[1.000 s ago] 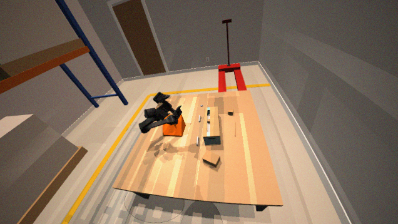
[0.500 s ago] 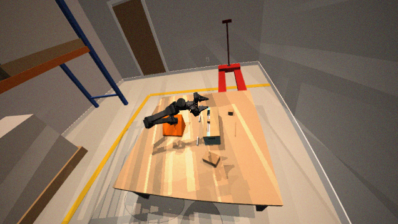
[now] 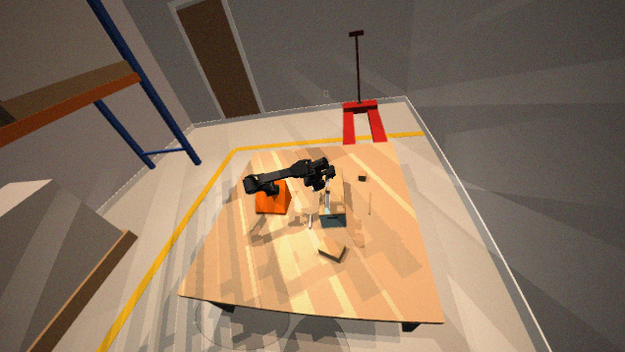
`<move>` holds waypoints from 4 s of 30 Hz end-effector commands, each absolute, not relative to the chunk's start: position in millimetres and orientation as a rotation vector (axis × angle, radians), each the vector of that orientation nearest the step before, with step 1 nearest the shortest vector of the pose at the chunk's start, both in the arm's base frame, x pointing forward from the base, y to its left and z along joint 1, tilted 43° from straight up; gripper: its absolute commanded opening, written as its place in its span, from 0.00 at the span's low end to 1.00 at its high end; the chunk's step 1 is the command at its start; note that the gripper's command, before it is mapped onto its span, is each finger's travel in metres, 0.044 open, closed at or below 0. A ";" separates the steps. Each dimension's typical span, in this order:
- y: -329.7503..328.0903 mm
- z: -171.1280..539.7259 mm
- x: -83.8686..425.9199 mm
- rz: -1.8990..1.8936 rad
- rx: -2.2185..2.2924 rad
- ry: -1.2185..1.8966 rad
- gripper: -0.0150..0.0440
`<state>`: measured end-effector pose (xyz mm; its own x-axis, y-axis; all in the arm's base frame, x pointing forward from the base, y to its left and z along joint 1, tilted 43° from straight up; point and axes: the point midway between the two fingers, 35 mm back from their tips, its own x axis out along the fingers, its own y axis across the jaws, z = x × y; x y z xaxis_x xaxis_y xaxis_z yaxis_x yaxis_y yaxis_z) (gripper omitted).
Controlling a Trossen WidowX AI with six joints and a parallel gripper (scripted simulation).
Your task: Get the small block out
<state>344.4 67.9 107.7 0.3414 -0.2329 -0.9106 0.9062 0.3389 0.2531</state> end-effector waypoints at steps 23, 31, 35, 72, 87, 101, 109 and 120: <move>26.8 49.7 306.0 -1.311 0.806 0.987 0.93; 17.7 40.1 307.2 -1.311 0.806 0.987 0.93; 13.1 35.4 307.5 -1.311 0.806 0.987 0.93; 2.2 -4.6 304.3 -1.314 0.814 0.986 0.93; 27.7 -28.4 300.0 -1.313 0.816 0.987 0.93; 24.1 -25.1 299.4 -1.313 0.815 0.987 0.93; 28.3 -29.0 298.7 -1.313 0.815 0.987 0.93; 36.3 -36.5 297.4 -1.313 0.816 0.987 0.93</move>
<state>298.3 32.9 -32.7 -0.0096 -0.3902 -0.9207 0.9928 0.1066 -0.0555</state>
